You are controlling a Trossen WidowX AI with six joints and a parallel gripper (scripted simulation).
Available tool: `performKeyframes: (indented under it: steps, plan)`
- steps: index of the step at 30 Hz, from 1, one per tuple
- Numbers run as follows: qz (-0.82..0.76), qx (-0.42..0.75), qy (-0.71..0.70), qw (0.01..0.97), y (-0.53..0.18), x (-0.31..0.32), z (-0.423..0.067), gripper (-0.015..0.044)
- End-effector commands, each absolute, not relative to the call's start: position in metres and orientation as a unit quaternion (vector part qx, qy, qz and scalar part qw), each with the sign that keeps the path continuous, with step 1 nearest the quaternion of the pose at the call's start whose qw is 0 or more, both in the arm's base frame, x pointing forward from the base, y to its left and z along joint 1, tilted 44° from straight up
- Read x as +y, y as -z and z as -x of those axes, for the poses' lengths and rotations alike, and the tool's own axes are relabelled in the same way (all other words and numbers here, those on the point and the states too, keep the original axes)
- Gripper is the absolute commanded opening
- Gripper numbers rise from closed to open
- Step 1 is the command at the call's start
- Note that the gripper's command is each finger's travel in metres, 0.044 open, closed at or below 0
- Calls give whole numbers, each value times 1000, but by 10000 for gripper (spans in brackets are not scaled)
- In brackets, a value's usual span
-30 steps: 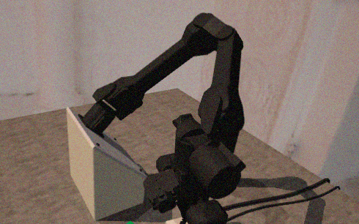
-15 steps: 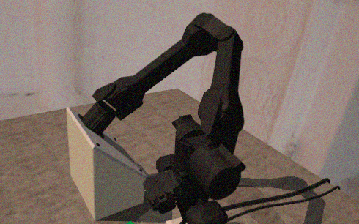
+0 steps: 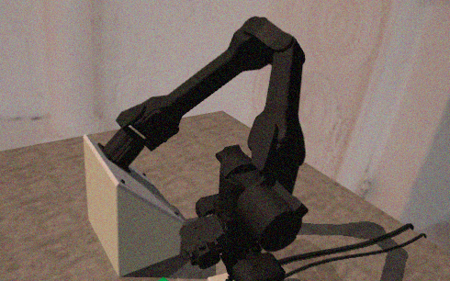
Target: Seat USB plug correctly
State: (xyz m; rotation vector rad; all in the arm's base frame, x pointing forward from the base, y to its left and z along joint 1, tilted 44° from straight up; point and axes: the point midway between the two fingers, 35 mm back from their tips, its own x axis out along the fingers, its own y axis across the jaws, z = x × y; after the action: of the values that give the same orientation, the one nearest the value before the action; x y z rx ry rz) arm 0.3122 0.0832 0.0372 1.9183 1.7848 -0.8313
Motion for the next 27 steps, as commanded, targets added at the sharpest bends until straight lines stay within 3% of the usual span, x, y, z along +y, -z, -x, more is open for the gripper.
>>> performKeyframes:
  steps: [1, 27]
  plan:
    - [-685, 637, 297, 193, -37, 84, -312, 0]
    - [-685, 637, 297, 193, -35, 86, -312, 0]
